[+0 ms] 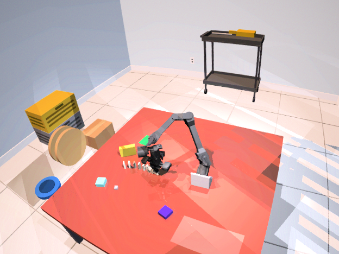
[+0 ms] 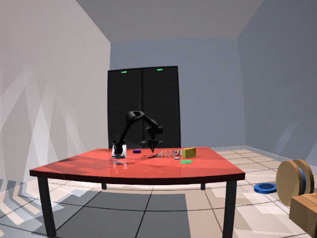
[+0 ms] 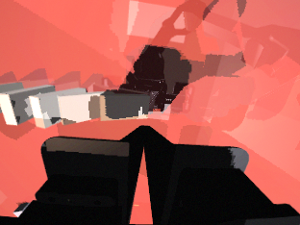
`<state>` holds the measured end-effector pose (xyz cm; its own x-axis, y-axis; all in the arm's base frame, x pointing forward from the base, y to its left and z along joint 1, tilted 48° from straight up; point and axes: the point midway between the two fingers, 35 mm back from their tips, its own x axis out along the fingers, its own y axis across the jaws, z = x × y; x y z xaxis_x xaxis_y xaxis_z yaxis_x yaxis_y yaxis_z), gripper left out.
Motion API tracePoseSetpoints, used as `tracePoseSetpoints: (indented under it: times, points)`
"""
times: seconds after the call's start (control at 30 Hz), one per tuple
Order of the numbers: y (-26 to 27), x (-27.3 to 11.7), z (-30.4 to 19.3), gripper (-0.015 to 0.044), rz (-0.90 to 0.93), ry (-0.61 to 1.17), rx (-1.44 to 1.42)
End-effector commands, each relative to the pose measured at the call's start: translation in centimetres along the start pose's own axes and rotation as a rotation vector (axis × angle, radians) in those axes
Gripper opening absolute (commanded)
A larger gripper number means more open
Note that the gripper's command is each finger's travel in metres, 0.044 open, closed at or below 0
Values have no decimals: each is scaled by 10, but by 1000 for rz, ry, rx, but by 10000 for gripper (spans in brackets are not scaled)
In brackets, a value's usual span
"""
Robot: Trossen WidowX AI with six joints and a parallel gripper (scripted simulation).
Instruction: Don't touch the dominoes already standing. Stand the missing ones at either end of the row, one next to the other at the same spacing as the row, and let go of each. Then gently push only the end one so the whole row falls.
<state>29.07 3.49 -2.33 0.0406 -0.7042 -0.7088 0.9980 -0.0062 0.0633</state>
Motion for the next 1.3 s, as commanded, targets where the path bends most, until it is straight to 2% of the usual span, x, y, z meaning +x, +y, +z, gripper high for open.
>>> tracePoseSetpoints:
  times: [0.0, 0.2, 1.27]
  points:
    - [12, -23, -3, 0, 11, 8, 7]
    - [21, -43, 12, 0, -27, -37, 1]
    - [21, -43, 12, 0, -27, -37, 1]
